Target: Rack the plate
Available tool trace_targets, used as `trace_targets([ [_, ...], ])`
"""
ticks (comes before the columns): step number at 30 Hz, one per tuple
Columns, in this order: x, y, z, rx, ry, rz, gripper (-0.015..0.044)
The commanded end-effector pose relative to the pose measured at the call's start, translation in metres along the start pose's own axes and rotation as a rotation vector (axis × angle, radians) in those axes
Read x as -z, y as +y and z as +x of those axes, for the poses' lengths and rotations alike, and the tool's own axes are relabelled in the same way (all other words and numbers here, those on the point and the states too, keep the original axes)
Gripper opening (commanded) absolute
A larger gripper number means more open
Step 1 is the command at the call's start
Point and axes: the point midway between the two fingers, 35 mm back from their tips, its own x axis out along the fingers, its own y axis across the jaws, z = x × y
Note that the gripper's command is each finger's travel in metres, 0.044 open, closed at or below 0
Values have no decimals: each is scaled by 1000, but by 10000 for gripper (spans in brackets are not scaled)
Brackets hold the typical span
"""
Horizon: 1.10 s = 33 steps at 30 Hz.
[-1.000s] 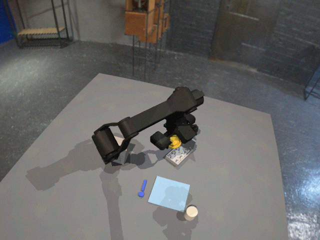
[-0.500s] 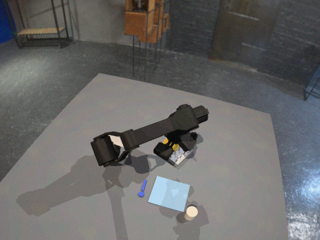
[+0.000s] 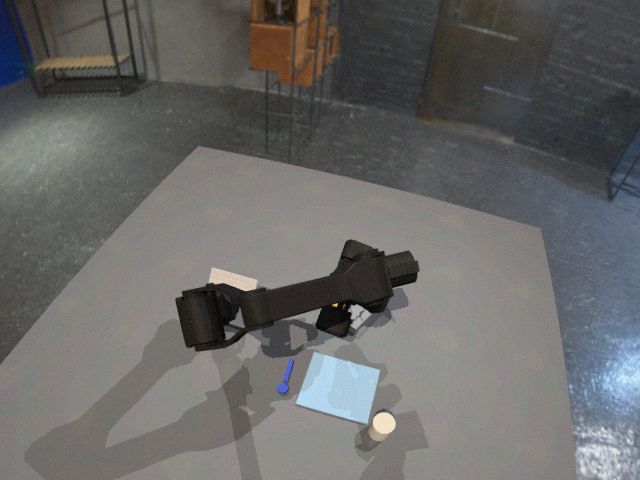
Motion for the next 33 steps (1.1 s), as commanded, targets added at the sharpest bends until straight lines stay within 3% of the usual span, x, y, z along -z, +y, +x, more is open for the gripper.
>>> trace_targets([
  [1,-1,0,5,-63,7,-59,0],
  [17,-8,-7,31,-342,-56,-347,0],
  [33,-15,-17,46,-556,-286,-639,0],
])
